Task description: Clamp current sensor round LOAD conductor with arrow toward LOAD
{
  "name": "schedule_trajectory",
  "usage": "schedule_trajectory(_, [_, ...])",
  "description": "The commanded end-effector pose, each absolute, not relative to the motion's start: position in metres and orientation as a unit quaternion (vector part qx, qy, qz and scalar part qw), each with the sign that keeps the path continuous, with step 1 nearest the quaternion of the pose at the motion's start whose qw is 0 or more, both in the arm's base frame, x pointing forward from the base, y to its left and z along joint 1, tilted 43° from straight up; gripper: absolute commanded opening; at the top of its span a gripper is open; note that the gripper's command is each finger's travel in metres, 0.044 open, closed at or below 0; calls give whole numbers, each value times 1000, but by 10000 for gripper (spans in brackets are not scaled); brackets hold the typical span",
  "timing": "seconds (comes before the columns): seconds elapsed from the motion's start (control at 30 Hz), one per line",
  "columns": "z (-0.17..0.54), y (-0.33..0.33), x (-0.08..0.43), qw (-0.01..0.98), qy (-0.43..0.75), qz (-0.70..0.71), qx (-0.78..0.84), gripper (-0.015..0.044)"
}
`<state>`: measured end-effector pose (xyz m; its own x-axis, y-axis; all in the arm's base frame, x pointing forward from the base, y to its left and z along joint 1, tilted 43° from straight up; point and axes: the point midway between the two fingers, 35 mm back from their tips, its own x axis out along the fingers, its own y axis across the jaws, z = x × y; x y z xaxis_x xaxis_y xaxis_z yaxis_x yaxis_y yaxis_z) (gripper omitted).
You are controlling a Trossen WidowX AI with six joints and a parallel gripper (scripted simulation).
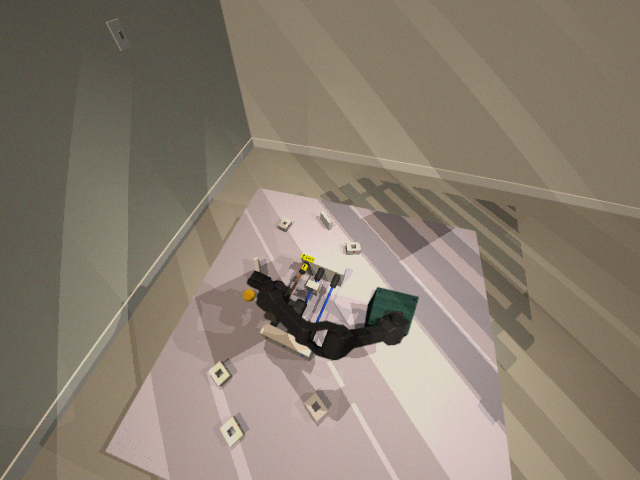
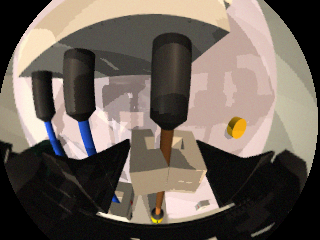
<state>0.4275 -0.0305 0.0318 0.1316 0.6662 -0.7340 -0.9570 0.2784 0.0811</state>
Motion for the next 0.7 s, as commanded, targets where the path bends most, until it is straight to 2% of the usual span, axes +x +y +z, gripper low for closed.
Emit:
schedule_trajectory(0.0, [32, -31, 428, 722, 343, 562, -212, 361])
schedule_trajectory(0.57, [32, -31, 428, 722, 343, 562, -212, 247])
schedule_trajectory(0.67, [32, -31, 428, 722, 343, 562, -212, 169])
